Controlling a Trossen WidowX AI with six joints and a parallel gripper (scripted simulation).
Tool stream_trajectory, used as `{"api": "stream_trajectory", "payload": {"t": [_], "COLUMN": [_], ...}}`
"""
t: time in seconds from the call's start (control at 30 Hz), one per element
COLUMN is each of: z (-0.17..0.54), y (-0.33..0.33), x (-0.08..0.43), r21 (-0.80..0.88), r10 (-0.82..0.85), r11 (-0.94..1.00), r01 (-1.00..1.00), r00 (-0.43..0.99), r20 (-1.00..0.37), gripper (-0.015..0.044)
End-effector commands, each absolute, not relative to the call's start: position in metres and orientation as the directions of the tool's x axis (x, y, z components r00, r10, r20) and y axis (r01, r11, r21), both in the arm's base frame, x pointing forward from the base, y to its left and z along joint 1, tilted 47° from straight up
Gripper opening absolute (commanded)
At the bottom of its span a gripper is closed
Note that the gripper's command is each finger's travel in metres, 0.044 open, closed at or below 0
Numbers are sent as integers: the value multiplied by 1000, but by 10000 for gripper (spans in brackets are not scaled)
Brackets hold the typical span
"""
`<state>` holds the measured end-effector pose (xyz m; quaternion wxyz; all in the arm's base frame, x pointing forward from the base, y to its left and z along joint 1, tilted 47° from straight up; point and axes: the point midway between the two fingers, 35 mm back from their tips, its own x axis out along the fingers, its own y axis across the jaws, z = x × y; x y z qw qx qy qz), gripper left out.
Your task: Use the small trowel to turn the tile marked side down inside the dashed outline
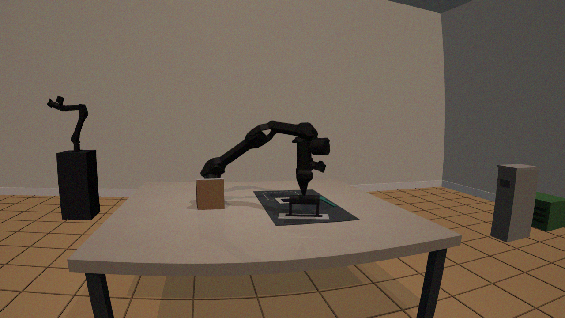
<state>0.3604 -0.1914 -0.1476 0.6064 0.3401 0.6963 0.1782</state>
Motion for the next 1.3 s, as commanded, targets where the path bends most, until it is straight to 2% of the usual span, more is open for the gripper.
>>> {"api": "stream_trajectory", "payload": {"t": [0.0, 0.57, 1.27], "z": [-153, -169, -169], "y": [-185, -166, -166], "x": [360, 357, 357], "r21": [665, 674, 674], "r10": [697, 712, 712], "r11": [698, 681, 681], "r01": [266, 286, 286], "r00": [-37, -42, -42], "r20": [-716, -701, -701], "gripper": [270, 270, 130]}}
